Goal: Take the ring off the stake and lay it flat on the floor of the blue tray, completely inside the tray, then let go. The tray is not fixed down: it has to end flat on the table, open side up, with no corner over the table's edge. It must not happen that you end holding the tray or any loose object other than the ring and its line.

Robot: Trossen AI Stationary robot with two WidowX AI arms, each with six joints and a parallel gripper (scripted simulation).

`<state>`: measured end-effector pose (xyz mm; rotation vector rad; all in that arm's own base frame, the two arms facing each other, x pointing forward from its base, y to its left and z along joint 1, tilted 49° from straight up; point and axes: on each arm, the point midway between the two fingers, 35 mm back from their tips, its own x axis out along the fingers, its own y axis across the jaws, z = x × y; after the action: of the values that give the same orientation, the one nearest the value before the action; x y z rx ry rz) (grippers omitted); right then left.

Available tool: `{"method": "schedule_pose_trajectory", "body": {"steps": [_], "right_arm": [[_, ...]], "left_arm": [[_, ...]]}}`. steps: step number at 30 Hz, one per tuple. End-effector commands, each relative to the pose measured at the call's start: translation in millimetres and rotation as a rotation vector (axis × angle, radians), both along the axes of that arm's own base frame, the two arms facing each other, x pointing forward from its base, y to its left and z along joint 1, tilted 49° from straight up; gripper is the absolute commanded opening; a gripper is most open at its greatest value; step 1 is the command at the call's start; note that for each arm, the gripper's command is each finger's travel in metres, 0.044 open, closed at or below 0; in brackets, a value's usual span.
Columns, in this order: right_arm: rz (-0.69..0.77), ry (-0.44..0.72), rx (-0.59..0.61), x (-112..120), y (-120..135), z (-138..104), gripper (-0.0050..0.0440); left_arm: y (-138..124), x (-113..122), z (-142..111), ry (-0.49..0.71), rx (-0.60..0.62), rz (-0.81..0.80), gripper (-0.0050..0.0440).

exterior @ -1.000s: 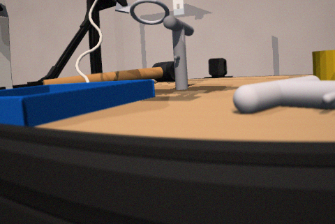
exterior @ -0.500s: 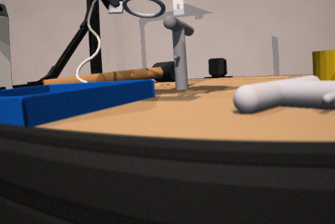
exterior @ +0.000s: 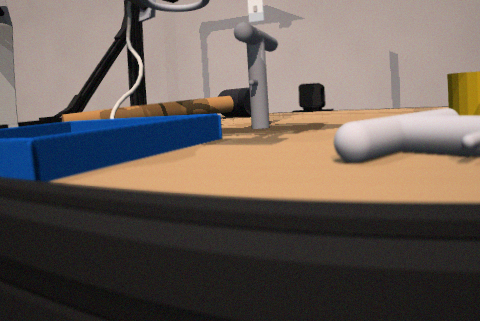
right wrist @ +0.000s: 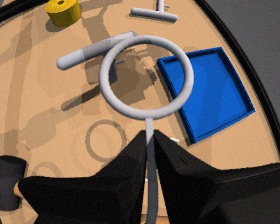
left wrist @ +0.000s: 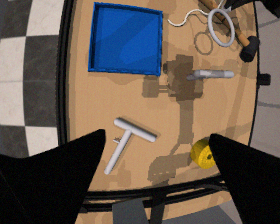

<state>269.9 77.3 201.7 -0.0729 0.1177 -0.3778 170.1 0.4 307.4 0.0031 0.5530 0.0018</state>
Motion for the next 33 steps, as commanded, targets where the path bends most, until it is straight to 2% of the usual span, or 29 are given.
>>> {"method": "schedule_pose_trajectory", "body": {"steps": [1,6,18,33], "right_arm": [[-0.029,-0.027,0.076,-1,-8,0,0.0000],[-0.082,-0.113,0.236,-2,-21,2,0.0000],[-0.092,-0.112,0.250,4,-28,1,0.0000],[-0.114,-0.099,0.277,32,-66,-3,0.0000]], "left_arm": [[0,0,0,0.001,-0.003,-0.001,0.0400],[0,0,0,0.001,-0.003,-0.001,0.0400],[0,0,0,0.001,-0.003,-0.001,0.0400],[0,0,0,0.001,-0.003,-0.001,0.0400]]}}
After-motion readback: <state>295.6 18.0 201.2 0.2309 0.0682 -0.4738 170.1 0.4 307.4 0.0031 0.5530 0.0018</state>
